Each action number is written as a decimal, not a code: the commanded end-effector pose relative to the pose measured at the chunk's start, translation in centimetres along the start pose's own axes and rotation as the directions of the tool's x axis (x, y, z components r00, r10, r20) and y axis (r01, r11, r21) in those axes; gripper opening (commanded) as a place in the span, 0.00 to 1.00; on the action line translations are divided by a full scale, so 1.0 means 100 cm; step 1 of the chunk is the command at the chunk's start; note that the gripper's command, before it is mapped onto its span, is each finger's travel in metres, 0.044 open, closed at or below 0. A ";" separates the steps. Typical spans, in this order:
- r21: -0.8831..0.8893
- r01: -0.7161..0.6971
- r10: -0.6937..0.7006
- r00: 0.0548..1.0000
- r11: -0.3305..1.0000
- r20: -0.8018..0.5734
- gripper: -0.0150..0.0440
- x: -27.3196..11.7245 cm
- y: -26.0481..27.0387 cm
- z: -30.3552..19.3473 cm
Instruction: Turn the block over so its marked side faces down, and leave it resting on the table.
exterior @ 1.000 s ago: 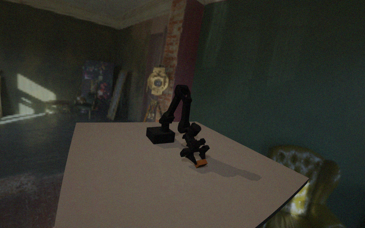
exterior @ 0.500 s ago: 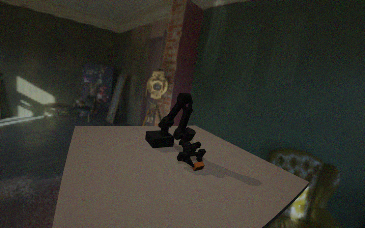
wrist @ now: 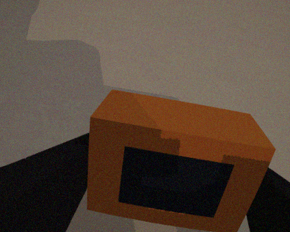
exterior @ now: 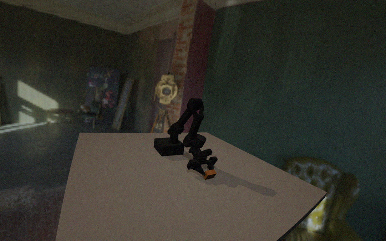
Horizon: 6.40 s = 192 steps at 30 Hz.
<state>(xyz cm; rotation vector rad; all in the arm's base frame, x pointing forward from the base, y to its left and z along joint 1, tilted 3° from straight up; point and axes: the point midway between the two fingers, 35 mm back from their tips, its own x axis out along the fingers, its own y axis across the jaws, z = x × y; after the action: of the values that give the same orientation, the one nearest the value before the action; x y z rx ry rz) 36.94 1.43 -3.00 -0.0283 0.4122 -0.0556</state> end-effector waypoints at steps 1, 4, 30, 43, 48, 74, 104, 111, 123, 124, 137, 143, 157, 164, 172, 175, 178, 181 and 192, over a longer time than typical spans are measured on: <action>-0.004 0.004 -0.004 1.000 1.000 0.004 0.34 0.000 -0.001 0.001; -0.004 0.004 -0.004 1.000 1.000 0.004 0.48 0.000 -0.001 0.001; -0.004 0.004 -0.004 1.000 1.000 0.004 1.00 0.000 -0.001 0.001; -0.004 0.004 -0.004 1.000 1.000 0.004 1.00 0.000 -0.001 0.001; -0.004 0.004 -0.004 1.000 1.000 0.004 1.00 0.000 -0.001 0.001; 0.002 0.003 -0.002 0.865 1.000 -0.502 1.00 -0.040 0.001 0.063; -0.009 0.001 -0.007 0.631 1.000 -0.775 1.00 -0.024 0.001 0.081; -0.004 0.003 -0.005 0.438 1.000 -0.899 1.00 -0.022 0.000 0.097; -0.003 0.004 -0.005 0.418 1.000 -0.909 1.00 -0.023 -0.001 0.098; -0.003 0.004 -0.005 0.418 1.000 -0.909 1.00 -0.024 0.000 0.098; -0.004 0.004 -0.005 0.418 1.000 -0.909 1.00 -0.002 -0.001 0.055; -0.004 0.004 -0.005 0.418 1.000 -0.909 1.00 -0.001 -0.001 0.052; -0.004 0.004 -0.005 0.418 1.000 -0.908 1.00 0.008 -0.002 0.033; -0.004 0.004 -0.005 0.417 1.000 -0.909 1.00 0.012 -0.002 0.024; -0.004 0.004 -0.005 0.417 1.000 -0.909 0.72 0.012 -0.002 0.023; -0.004 0.004 -0.005 0.417 1.000 -0.909 0.69 0.012 -0.002 0.023; -0.004 0.004 -0.005 0.417 1.000 -0.909 0.65 0.012 -0.002 0.023; -0.004 0.004 -0.005 0.417 1.000 -0.909 0.62 0.012 -0.002 0.023; -0.004 0.004 -0.005 0.417 1.000 -0.909 0.50 0.012 -0.002 0.023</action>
<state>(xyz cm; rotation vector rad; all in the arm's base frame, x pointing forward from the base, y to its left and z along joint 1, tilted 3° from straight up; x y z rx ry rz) 39.03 1.22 -1.24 0.0069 1.5504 -0.0785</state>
